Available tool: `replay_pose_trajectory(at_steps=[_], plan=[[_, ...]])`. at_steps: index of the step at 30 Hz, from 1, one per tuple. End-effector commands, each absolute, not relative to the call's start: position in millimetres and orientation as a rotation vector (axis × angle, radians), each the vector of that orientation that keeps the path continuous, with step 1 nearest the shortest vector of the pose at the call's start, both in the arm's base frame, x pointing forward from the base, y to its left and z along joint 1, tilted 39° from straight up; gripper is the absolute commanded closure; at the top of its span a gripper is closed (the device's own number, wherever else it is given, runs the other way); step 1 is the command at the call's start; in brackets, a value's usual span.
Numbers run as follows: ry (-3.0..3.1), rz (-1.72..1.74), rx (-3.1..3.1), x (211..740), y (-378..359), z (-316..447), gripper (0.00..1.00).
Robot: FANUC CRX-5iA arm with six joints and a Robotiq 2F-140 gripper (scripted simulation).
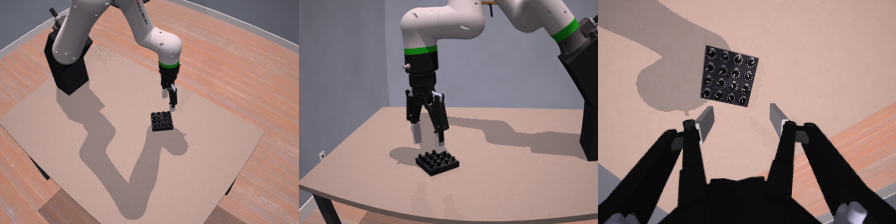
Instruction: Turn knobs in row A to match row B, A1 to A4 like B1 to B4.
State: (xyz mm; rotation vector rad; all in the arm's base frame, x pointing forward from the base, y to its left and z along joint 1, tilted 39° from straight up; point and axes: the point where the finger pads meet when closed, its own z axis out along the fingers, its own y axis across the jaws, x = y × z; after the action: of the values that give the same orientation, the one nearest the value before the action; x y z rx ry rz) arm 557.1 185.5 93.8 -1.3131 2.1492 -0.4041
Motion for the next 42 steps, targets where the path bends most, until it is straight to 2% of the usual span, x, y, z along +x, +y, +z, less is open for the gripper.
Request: replay_pose_trajectory(at_steps=[1, 42], plan=[[2.148, -0.405, -1.312, 557.2, 185.5, 93.9, 0.88], [2.147, -0.406, -1.310, 559.8, 185.7, 90.4, 0.88]])
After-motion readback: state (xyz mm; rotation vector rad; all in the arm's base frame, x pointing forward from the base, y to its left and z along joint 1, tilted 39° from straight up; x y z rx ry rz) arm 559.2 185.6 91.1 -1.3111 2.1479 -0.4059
